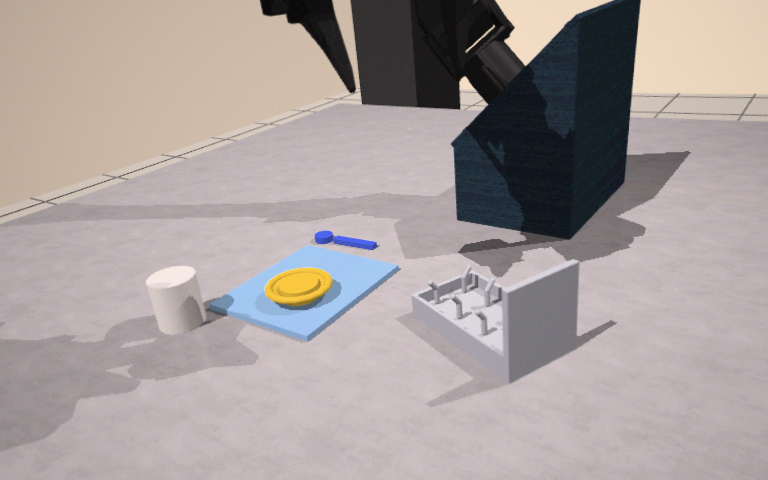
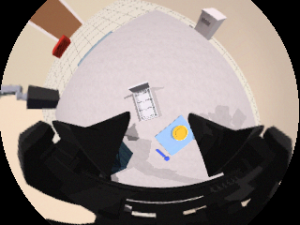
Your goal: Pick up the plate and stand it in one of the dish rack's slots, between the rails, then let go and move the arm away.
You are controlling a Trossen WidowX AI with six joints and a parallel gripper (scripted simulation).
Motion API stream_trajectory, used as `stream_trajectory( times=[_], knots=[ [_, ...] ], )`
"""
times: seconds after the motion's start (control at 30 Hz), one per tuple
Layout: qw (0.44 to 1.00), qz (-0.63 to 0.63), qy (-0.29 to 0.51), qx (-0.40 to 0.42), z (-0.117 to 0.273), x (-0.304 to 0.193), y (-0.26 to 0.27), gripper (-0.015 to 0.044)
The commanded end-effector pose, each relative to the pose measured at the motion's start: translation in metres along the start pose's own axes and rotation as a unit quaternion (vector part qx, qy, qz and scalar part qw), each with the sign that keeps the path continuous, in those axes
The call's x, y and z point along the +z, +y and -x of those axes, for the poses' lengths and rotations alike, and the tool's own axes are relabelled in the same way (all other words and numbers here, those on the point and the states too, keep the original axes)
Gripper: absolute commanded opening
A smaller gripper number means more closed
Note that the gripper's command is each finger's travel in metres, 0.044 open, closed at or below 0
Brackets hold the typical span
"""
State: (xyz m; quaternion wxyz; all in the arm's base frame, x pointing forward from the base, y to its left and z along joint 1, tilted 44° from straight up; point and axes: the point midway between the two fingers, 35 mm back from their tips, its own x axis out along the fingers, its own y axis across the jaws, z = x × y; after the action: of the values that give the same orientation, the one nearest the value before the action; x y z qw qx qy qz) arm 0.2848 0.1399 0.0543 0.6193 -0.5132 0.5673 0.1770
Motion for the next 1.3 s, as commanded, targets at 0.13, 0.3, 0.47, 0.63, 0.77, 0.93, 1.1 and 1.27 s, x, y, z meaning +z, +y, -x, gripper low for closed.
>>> stream_trajectory(
  times=[0.13, 0.3, 0.47, 0.63, 0.77, 0.93, 1.1, 1.27],
  knots=[
    [0.991, -0.116, 0.056, -0.019, -0.001, -0.021, -0.034, 0.04],
    [0.977, -0.189, 0.091, -0.035, -0.001, -0.037, -0.055, 0.04],
    [0.956, -0.259, 0.124, -0.054, 0.001, -0.055, -0.075, 0.04],
    [0.93, -0.326, 0.155, -0.076, 0.004, -0.074, -0.094, 0.04],
    [0.906, -0.373, 0.176, -0.094, 0.006, -0.089, -0.108, 0.04],
    [0.902, -0.381, 0.18, -0.097, 0.004, -0.092, -0.11, 0.04],
    [0.902, -0.381, 0.178, -0.097, -0.067, -0.111, -0.111, 0.04],
    [0.902, -0.381, 0.18, -0.099, -0.102, -0.128, -0.106, 0.04]
  ],
)
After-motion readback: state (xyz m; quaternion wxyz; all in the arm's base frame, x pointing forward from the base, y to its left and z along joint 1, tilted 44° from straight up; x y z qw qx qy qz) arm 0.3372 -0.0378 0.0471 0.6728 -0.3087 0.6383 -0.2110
